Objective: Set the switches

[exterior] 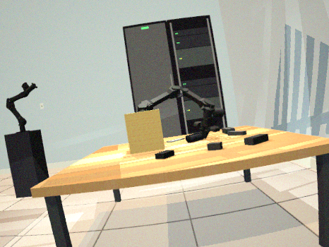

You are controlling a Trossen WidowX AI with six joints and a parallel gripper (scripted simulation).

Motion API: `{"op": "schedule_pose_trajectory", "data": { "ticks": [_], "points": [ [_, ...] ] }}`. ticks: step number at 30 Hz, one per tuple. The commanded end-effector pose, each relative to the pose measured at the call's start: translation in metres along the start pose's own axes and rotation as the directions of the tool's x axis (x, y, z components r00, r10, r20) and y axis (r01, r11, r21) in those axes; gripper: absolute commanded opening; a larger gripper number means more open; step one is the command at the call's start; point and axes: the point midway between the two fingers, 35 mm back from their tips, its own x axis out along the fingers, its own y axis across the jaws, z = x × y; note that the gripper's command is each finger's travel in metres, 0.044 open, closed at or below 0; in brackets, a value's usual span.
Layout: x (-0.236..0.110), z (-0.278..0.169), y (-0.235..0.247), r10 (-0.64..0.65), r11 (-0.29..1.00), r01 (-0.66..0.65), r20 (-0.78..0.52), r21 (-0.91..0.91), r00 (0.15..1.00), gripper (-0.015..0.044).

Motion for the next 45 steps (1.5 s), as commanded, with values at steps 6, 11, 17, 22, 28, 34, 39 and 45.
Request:
{"op": "schedule_pose_trajectory", "data": {
  "ticks": [6, 11, 17, 22, 28, 34, 39, 45],
  "points": [
    [0.002, 0.0, 0.004, 0.006, 1.0, -0.006, 0.002, 0.008, 1.0, 0.0],
    [0.003, 0.0, 0.008, 0.006, 1.0, -0.006, 0.002, 0.008, 1.0, 0.0],
    [0.005, 0.0, 0.014, 0.007, 1.0, -0.007, 0.003, 0.008, 1.0, 0.0],
    [0.007, 0.001, 0.02, 0.007, 1.0, -0.007, 0.003, 0.009, 1.0, 0.0],
    [0.008, 0.001, 0.025, 0.007, 1.0, -0.007, 0.003, 0.009, 1.0, 0.0],
    [0.01, 0.001, 0.031, 0.008, 1.0, -0.008, 0.003, 0.009, 1.0, 0.0],
    [0.011, 0.001, 0.035, 0.008, 1.0, -0.008, 0.003, 0.009, 1.0, 0.0],
    [0.013, 0.001, 0.04, 0.008, 1.0, -0.008, 0.003, 0.009, 1.0, 0.0]
  ]
}}
